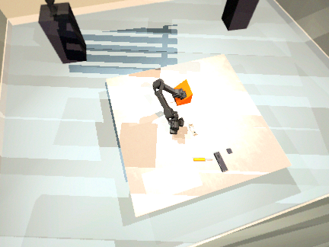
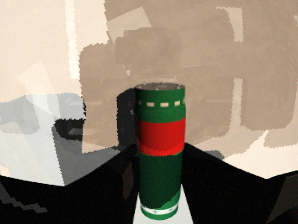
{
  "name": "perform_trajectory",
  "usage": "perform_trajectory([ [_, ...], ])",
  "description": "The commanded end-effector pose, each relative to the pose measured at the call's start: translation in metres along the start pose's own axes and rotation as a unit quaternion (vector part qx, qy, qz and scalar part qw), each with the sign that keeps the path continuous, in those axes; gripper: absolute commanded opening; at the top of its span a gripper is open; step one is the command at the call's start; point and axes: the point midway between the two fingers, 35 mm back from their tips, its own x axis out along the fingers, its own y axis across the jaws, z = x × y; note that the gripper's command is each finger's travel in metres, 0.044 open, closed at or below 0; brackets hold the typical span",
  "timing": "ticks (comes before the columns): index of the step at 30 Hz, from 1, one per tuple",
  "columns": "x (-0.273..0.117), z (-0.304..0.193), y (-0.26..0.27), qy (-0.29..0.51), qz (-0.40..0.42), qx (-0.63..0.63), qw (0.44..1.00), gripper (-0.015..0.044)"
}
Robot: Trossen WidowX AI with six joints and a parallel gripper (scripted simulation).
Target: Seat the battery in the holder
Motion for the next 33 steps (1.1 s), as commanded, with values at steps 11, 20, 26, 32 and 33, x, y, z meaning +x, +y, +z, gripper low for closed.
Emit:
perform_trajectory([
  [11,-0.027,0.004,-0.004,-0.007,-0.007,0.002,1.0,0.0072],
  [20,-0.049,0.002,0.0,-0.003,0.001,0.001,1.0,0.0072],
  [26,-0.053,0.026,-0.006,-0.008,0.003,0.087,0.996,0.0072],
  [32,-0.058,0.055,-0.01,-0.011,0.006,0.186,0.982,0.0072],
  [33,-0.059,0.059,-0.01,-0.011,0.006,0.202,0.979,0.0072],
])
